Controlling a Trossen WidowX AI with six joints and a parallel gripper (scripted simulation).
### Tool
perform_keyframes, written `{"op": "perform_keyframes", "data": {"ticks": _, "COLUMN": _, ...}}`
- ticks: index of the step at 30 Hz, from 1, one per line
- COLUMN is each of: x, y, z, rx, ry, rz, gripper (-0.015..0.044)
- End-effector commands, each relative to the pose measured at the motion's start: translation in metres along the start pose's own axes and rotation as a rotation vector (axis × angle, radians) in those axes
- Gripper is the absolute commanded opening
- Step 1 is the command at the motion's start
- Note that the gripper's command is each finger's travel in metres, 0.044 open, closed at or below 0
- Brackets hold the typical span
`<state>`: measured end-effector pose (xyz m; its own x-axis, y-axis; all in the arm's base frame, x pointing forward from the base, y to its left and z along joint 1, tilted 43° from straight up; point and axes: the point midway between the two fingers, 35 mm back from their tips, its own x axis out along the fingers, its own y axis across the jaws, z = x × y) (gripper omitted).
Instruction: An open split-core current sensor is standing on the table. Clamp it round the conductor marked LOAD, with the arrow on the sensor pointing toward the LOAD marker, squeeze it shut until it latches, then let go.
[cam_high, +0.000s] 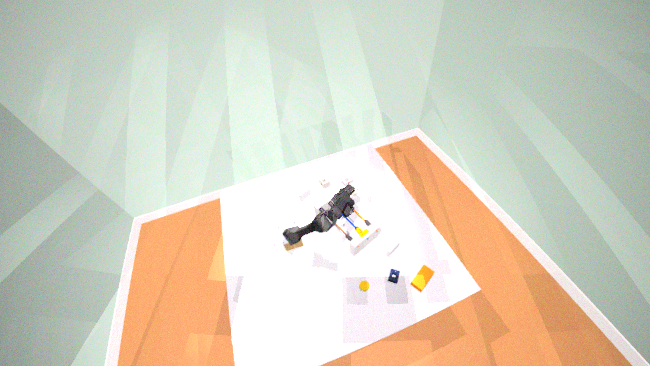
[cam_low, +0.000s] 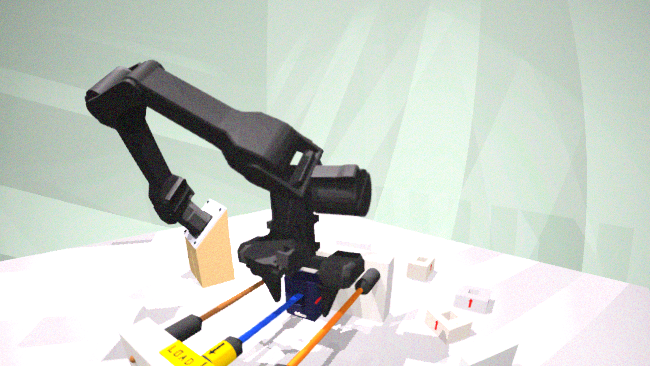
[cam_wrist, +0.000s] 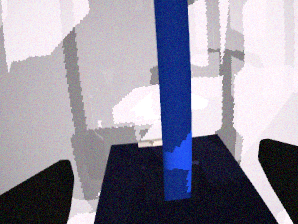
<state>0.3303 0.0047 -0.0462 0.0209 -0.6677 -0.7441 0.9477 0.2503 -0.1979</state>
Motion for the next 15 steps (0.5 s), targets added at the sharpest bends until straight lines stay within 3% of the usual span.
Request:
{"op": "perform_keyframes", "data": {"ticks": 1, "x": 0.000, "y": 0.000, "z": 0.000, "rx": 0.001, "ry": 0.000, "rz": 0.000, "gripper": 0.0440}}
{"op": "perform_keyframes", "data": {"ticks": 8, "x": -0.009, "y": 0.002, "z": 0.000, "rx": 0.001, "ry": 0.002, "rz": -0.003, "gripper": 0.0440}}
{"op": "perform_keyframes", "data": {"ticks": 15, "x": -0.104, "y": 0.005, "z": 0.000, "rx": 0.007, "ry": 0.002, "rz": -0.033, "gripper": 0.0440}}
